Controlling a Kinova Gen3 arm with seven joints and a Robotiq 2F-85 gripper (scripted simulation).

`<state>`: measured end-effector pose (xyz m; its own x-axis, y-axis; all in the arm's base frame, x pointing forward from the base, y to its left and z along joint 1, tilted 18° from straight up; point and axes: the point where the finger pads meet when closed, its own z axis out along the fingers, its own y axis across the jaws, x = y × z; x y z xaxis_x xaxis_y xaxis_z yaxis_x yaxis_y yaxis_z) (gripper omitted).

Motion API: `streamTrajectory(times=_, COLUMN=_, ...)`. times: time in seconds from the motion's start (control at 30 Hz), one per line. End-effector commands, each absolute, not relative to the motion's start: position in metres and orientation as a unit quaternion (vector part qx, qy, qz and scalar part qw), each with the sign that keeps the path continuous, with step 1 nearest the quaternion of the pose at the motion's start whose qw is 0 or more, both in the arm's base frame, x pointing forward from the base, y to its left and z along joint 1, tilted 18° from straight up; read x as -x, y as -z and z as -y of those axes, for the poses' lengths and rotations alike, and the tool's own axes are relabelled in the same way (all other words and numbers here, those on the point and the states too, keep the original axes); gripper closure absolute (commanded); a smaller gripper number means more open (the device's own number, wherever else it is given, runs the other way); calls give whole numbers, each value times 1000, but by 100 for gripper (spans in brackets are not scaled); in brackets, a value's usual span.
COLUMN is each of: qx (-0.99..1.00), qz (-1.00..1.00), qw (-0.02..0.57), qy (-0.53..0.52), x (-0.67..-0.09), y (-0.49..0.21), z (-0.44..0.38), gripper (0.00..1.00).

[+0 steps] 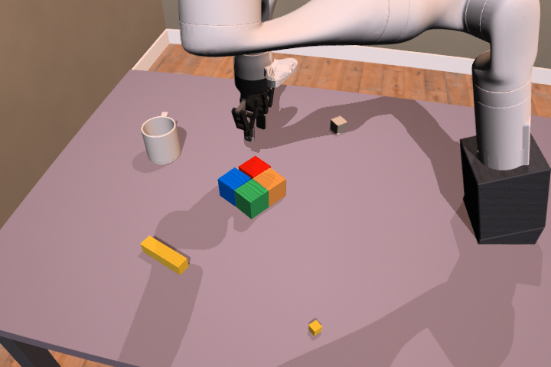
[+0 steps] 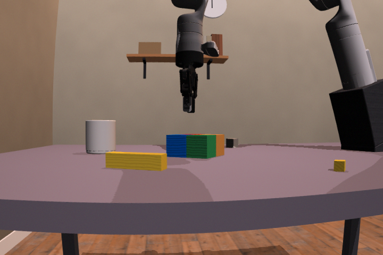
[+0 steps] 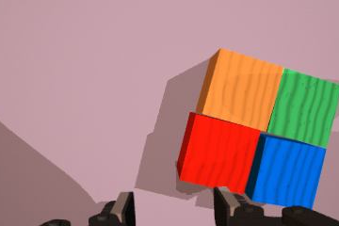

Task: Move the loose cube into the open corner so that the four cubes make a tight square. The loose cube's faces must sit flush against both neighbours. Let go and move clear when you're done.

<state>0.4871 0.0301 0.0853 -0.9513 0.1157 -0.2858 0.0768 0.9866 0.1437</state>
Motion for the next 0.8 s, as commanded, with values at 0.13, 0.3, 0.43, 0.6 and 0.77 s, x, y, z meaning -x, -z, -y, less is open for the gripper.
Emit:
streamTrajectory(times=0.13, qx=-163, qz=-973, qw=139, qy=-84, x=-481, y=-83, z=-29, gripper=46)
streamTrajectory(times=0.3, qx=-259, qz=-952, qw=129, qy=-97, x=-475, y=-81, z=-28, gripper=46)
streamTrajectory(times=0.43, qx=-332, qz=-929, qw=121, qy=-106, x=-470, y=-80, z=-27, gripper=46)
streamTrajectory(times=0.6, qx=-402, qz=-901, qw=113, qy=-115, x=-466, y=-78, z=-26, gripper=46)
streamTrajectory(times=0.77, qx=-468, qz=-869, qw=104, qy=-123, x=-461, y=-77, z=-26, gripper=46)
